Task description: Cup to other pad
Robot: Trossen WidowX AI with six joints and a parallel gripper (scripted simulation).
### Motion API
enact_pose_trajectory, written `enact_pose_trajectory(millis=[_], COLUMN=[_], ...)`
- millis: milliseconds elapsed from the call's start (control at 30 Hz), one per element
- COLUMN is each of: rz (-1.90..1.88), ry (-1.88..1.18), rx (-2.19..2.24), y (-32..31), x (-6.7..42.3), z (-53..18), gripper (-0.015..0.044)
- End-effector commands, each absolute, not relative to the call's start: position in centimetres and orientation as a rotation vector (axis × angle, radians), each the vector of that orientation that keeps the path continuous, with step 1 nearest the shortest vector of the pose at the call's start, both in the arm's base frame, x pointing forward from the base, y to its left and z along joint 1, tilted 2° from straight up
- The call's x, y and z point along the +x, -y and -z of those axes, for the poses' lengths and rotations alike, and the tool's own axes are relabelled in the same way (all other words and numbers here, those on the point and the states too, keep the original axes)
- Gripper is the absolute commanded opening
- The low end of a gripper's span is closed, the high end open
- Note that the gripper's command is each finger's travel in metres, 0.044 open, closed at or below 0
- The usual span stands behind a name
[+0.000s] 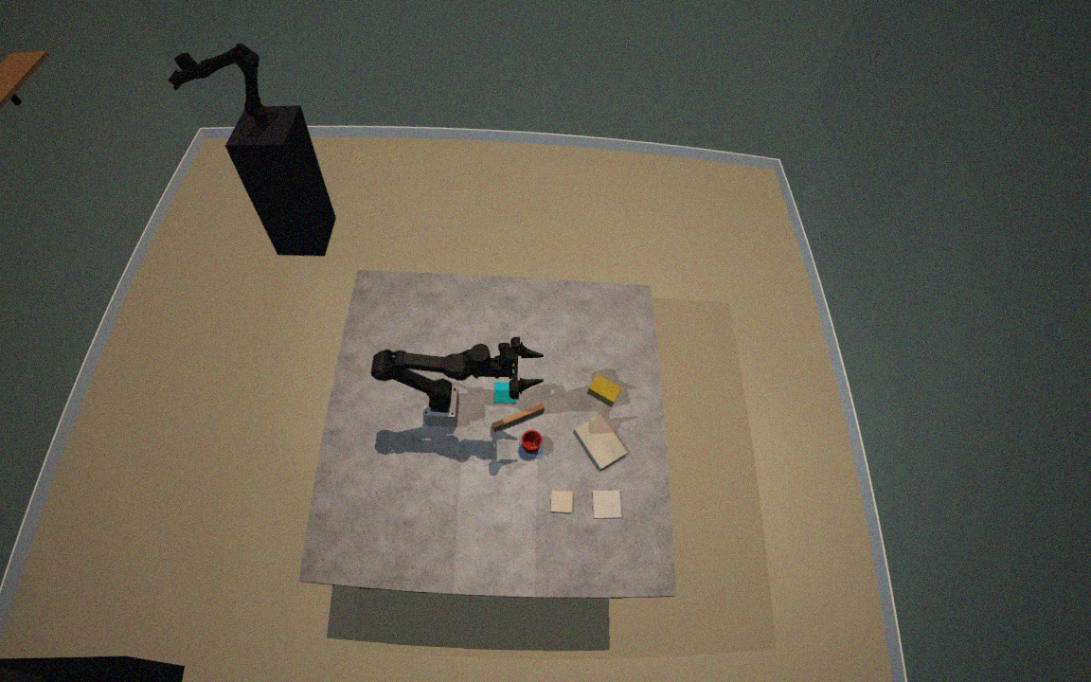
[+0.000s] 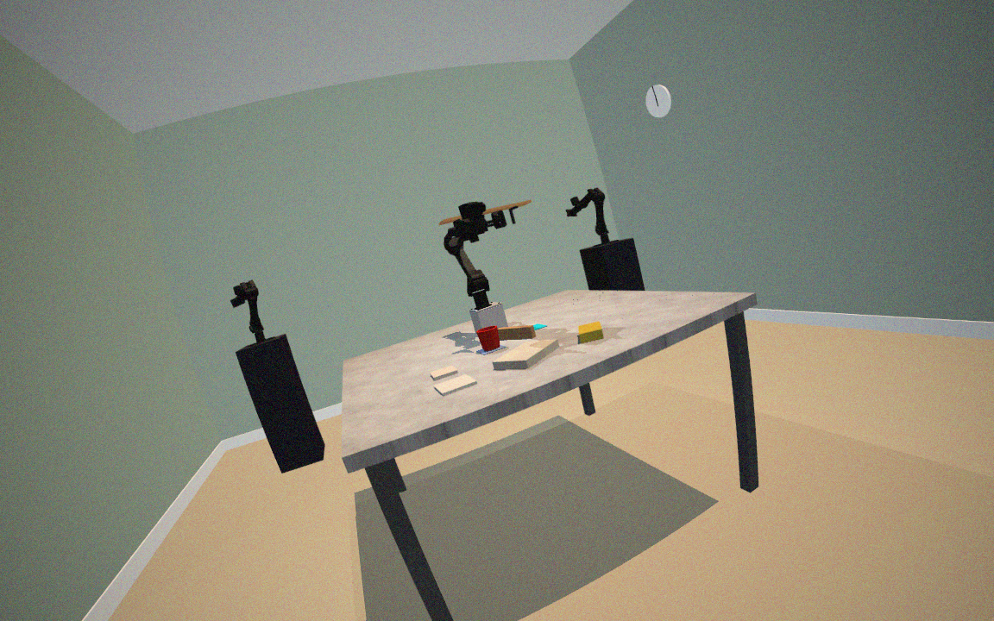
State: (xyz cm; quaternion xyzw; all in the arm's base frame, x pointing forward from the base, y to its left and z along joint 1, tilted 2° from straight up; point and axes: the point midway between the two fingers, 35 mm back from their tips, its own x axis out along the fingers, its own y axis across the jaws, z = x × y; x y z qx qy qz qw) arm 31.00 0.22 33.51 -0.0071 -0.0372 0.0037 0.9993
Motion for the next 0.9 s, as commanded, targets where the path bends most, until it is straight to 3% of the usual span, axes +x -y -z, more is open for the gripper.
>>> enact_pose_trajectory(millis=[0, 300, 633, 867], rz=[-0.004, -0.035, -0.641, -0.779], ry=[0.062, -0.596, -1.338, -1.413], rx=[-0.025, -0.507, -0.837, -0.844], y=[-0.1, 4.6, 8.8, 9.4], x=[31.2, 36.5, 31.4, 30.6], z=[-33.3, -20.5, -5.1, -3.6], gripper=[0.0374, 0.0148, 0.0148, 0.0148])
